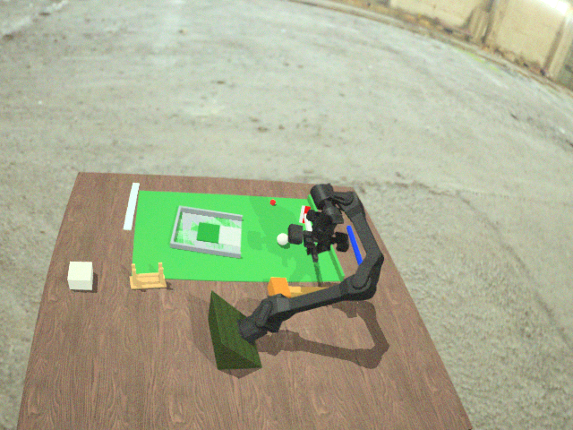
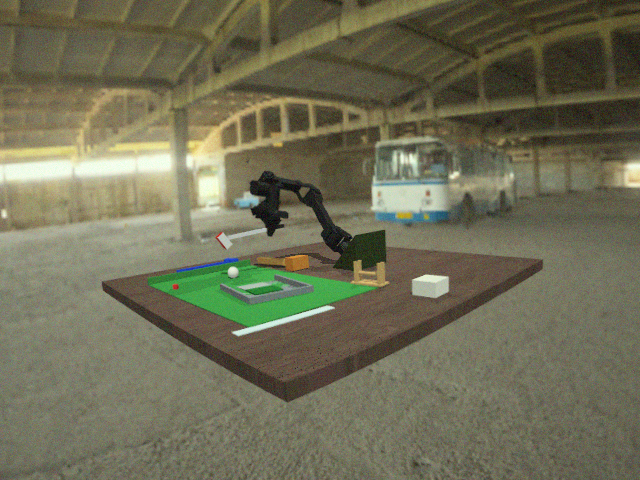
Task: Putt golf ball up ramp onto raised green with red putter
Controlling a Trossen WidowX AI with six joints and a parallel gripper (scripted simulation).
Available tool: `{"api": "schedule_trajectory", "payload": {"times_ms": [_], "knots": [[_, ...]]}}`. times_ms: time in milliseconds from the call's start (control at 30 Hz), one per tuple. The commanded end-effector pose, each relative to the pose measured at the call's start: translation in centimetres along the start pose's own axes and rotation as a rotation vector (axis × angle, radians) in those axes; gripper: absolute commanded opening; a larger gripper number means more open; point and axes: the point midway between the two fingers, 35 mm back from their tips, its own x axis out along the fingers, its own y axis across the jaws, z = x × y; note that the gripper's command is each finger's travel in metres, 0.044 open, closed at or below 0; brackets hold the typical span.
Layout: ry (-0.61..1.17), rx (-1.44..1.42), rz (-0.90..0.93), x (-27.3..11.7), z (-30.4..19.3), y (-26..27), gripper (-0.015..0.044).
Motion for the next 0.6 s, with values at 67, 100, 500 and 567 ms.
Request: {"api": "schedule_trajectory", "payload": {"times_ms": [67, 100, 500, 567], "knots": [[0.047, 0.013, -0.022, 1.0, -0.1, -0.3, 0.0], [0.063, 0.012, -0.025, 1.3, -0.1, -0.3, 0.0], [0.174, 0.012, -0.045, 3.9, -0.2, -0.5, 0.0], [0.174, 0.012, -0.045, 4.1, -0.3, -0.5, 0.0]]}}
